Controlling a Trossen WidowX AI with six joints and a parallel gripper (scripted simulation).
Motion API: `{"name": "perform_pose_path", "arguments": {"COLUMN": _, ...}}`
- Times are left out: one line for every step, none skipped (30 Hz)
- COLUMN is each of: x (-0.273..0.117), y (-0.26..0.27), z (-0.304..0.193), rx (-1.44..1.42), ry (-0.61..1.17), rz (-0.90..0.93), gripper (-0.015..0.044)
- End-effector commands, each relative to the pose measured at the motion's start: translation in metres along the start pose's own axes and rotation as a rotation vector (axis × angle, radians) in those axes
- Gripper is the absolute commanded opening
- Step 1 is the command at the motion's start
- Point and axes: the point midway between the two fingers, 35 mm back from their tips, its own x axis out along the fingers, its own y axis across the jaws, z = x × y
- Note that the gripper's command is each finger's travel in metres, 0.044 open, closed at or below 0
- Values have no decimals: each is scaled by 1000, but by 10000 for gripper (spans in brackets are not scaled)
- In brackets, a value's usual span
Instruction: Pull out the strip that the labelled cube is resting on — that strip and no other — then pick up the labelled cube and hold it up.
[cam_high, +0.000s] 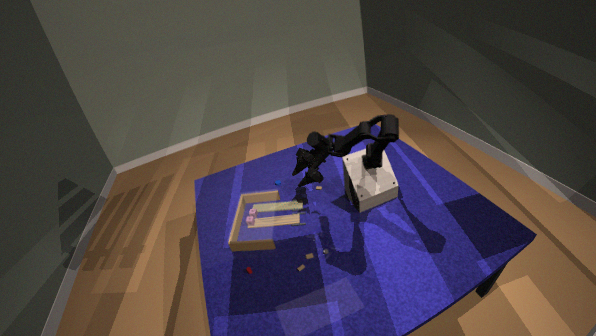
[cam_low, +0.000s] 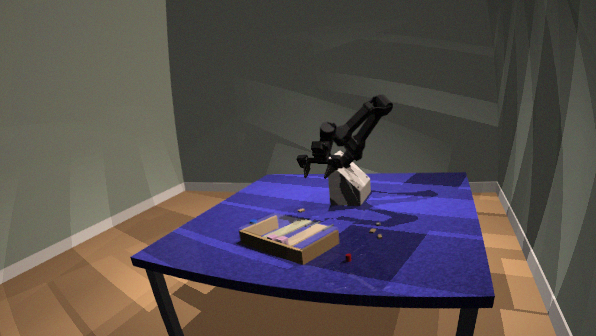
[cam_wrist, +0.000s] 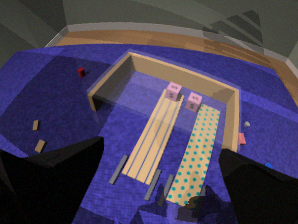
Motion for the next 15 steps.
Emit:
{"name": "perform_pose_path", "arguments": {"x": -6, "y": -5, "z": -1, "rx": 24, "ry": -29, "rz": -13, "gripper": 400}}
{"name": "perform_pose_path", "arguments": {"x": -6, "y": -5, "z": -1, "rx": 24, "ry": -29, "rz": -13, "gripper": 400}}
{"name": "perform_pose_path", "arguments": {"x": -6, "y": -5, "z": -1, "rx": 24, "ry": -29, "rz": -13, "gripper": 400}}
{"name": "perform_pose_path", "arguments": {"x": -6, "y": -5, "z": -1, "rx": 24, "ry": -29, "rz": -13, "gripper": 400}}
{"name": "perform_pose_path", "arguments": {"x": -6, "y": -5, "z": -1, "rx": 24, "ry": -29, "rz": -13, "gripper": 400}}
{"name": "perform_pose_path", "arguments": {"x": -6, "y": -5, "z": -1, "rx": 24, "ry": -29, "rz": -13, "gripper": 400}}
{"name": "perform_pose_path", "arguments": {"x": -6, "y": -5, "z": -1, "rx": 24, "ry": -29, "rz": -13, "gripper": 400}}
{"name": "perform_pose_path", "arguments": {"x": -4, "y": -6, "z": -1, "rx": 26, "ry": -23, "rz": -14, "gripper": 374}}
{"name": "perform_pose_path", "arguments": {"x": 0, "y": -7, "z": 0, "rx": 33, "ry": -4, "rz": -16, "gripper": 348}}
{"name": "perform_pose_path", "arguments": {"x": 7, "y": -9, "z": 1, "rx": 44, "ry": 27, "rz": -19, "gripper": 321}}
{"name": "perform_pose_path", "arguments": {"x": 15, "y": -11, "z": 1, "rx": 58, "ry": 65, "rz": -23, "gripper": 295}}
{"name": "perform_pose_path", "arguments": {"x": 23, "y": -13, "z": 1, "rx": 71, "ry": 103, "rz": -27, "gripper": 269}}
{"name": "perform_pose_path", "arguments": {"x": 31, "y": -15, "z": 2, "rx": 83, "ry": 141, "rz": -31, "gripper": 243}}
{"name": "perform_pose_path", "arguments": {"x": 38, "y": -16, "z": 1, "rx": 96, "ry": 179, "rz": -35, "gripper": 216}}
{"name": "perform_pose_path", "arguments": {"x": 45, "y": -17, "z": 1, "rx": 108, "ry": 218, "rz": -39, "gripper": 190}}
